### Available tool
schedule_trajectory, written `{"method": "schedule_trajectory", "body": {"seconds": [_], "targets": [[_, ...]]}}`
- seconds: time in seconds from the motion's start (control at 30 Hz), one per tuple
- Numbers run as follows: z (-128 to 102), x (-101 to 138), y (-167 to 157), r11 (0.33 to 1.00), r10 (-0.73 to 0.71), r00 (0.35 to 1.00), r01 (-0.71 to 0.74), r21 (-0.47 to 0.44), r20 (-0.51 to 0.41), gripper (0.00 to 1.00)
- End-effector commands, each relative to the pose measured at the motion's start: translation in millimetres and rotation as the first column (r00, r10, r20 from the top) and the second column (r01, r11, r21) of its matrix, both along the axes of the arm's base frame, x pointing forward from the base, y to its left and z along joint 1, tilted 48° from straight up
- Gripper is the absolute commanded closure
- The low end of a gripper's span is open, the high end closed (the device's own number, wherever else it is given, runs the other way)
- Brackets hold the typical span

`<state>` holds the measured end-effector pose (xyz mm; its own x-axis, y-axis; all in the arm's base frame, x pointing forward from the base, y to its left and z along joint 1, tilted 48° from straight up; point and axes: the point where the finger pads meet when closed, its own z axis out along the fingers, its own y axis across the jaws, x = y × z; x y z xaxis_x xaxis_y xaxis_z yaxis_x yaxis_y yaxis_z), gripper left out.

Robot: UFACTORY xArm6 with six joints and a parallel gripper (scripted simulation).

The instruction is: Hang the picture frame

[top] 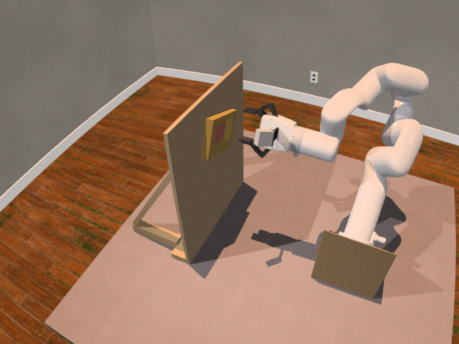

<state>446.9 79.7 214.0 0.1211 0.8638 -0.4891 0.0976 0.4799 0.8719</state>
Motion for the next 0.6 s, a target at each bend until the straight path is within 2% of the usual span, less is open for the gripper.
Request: {"method": "schedule_trajectory", "body": {"seconds": [0.0, 0.17, 0.2, 0.57], "targets": [[1.5, 0.7, 0.9, 1.0, 0.001, 1.0, -0.001, 0.004, 0.004, 0.0], [1.5, 0.7, 0.9, 1.0, 0.001, 1.0, -0.001, 0.004, 0.004, 0.0], [1.5, 0.7, 0.9, 1.0, 0.001, 1.0, -0.001, 0.004, 0.004, 0.5], [1.5, 0.7, 0.9, 1.0, 0.001, 1.0, -0.001, 0.004, 0.004, 0.5]]}}
